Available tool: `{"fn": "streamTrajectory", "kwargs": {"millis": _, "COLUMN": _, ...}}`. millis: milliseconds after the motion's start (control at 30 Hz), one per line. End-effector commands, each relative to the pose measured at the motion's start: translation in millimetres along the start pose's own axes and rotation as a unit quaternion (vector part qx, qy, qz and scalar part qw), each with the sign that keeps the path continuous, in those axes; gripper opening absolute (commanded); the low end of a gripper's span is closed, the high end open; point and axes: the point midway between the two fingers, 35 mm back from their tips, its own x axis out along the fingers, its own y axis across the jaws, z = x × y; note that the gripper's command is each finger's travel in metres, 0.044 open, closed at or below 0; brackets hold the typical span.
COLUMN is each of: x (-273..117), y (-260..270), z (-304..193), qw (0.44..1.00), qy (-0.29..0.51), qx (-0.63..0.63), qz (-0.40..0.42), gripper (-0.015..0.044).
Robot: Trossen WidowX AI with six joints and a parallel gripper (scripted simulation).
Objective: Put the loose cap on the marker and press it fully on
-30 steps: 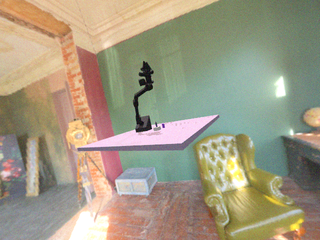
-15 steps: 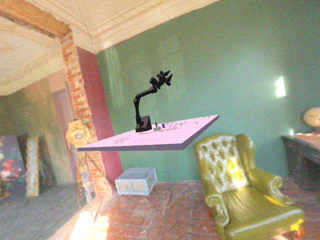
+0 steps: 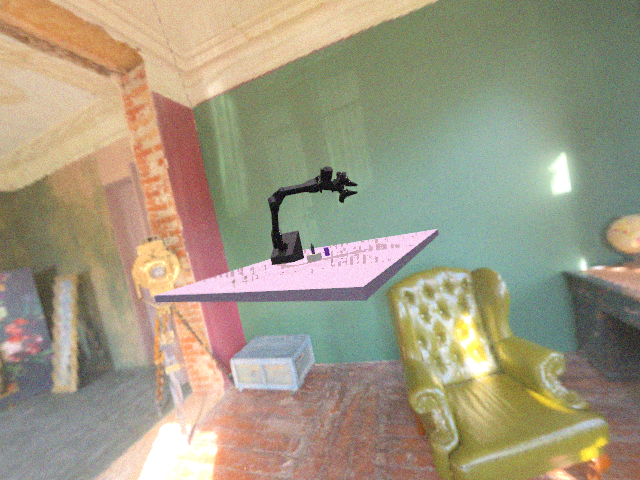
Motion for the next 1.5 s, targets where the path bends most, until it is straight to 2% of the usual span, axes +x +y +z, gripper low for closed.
{"fn": "streamTrajectory", "kwargs": {"millis": 0, "x": 1, "y": -27, "z": -68, "qw": 0.991, "qy": 0.105, "qx": -0.045, "qz": -0.07, "gripper": 0.0255}}
{"fn": "streamTrajectory", "kwargs": {"millis": 300, "x": -50, "y": -102, "z": -183, "qw": 0.91, "qy": 0.312, "qx": -0.17, "qz": -0.216, "gripper": 0.0255}}
{"fn": "streamTrajectory", "kwargs": {"millis": 567, "x": -133, "y": -172, "z": -235, "qw": 0.757, "qy": 0.47, "qx": -0.315, "qz": -0.328, "gripper": 0.0255}}
{"fn": "streamTrajectory", "kwargs": {"millis": 633, "x": -141, "y": -177, "z": -237, "qw": 0.741, "qy": 0.481, "qx": -0.327, "qz": -0.335, "gripper": 0.0255}}
{"fn": "streamTrajectory", "kwargs": {"millis": 867, "x": -137, "y": -178, "z": -233, "qw": 0.741, "qy": 0.481, "qx": -0.327, "qz": -0.335, "gripper": 0.0255}}
{"fn": "streamTrajectory", "kwargs": {"millis": 1000, "x": -126, "y": -204, "z": -249, "qw": 0.741, "qy": 0.481, "qx": -0.327, "qz": -0.336, "gripper": 0.0255}}
{"fn": "streamTrajectory", "kwargs": {"millis": 1467, "x": -118, "y": -222, "z": -258, "qw": 0.741, "qy": 0.48, "qx": -0.327, "qz": -0.336, "gripper": 0.0255}}
